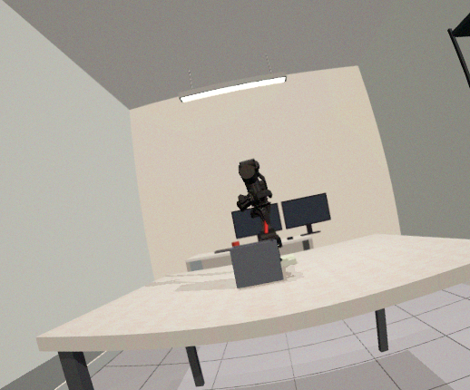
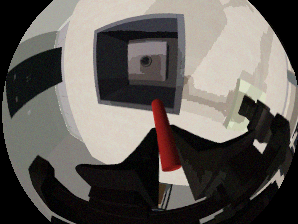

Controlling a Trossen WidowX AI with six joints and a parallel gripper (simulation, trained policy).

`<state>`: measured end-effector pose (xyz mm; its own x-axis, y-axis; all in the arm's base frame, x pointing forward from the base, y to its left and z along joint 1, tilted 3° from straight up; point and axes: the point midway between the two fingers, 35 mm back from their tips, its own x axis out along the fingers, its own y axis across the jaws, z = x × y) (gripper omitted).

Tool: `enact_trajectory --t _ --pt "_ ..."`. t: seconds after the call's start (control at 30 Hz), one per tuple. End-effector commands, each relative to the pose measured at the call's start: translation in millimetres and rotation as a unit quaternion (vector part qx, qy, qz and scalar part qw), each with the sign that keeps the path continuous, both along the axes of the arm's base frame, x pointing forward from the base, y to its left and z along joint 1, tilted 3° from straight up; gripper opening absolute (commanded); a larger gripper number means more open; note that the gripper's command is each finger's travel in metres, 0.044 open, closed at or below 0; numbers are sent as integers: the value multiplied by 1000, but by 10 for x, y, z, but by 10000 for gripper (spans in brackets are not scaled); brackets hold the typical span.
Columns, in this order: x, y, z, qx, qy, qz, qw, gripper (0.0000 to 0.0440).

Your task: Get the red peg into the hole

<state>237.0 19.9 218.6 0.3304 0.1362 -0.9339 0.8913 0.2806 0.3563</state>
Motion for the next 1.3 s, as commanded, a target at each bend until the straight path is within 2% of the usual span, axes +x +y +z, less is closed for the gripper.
enact_trajectory --t 0.0,0.73,1.27 --pt "58 -119 -19 -7 11 -11 1000 0" --pt "376 -562 -353 5 61 -32 998 0" --pt "580 -600 -742 30 80 -3 996 0"
